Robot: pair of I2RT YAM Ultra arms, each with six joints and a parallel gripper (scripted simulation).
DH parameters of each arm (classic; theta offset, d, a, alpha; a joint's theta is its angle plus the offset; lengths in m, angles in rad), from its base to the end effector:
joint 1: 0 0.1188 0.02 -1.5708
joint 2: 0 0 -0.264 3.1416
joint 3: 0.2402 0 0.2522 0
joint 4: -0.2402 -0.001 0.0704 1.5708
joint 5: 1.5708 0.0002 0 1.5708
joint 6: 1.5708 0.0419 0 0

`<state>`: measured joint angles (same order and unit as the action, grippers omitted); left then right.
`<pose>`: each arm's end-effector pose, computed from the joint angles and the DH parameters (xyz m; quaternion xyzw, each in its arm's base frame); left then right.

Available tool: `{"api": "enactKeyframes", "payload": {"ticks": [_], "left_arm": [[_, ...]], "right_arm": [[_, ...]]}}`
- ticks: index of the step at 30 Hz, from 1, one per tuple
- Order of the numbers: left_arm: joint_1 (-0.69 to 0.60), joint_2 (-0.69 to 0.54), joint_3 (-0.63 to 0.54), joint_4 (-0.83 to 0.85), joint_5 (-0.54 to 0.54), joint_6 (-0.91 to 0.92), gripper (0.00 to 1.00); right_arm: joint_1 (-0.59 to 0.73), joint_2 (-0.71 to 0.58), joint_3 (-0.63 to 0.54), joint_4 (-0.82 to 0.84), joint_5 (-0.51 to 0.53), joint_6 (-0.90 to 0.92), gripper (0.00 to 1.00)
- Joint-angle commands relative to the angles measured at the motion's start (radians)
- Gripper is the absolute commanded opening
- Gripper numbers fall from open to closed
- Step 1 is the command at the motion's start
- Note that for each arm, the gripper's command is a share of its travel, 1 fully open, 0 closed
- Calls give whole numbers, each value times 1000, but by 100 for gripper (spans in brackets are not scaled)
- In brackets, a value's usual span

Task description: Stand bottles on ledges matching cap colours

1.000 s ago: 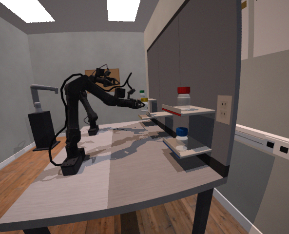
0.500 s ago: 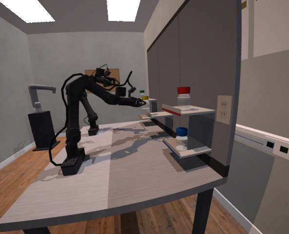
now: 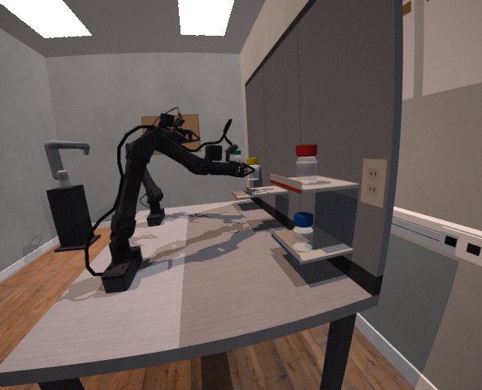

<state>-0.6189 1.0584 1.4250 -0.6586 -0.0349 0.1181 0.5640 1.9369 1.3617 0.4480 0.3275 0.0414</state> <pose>0.1686 -0.1170 0.4602 0.2793 0.7522 -0.1343 0.5815 0.3970 0.2363 0.2682 -0.0873 0.7433 0.0775 0.6587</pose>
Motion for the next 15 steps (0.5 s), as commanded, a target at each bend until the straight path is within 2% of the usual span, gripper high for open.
{"api": "enactKeyframes", "payload": {"ticks": [1, 15], "left_arm": [[14, -21, -4, -12, 2, -3, 100], [14, -21, -4, -12, 2, -3, 100]], "right_arm": [[-15, 18, 82, 33, -17, -3, 50], [-17, 33, 114, 42, -15, -2, 50]]}}
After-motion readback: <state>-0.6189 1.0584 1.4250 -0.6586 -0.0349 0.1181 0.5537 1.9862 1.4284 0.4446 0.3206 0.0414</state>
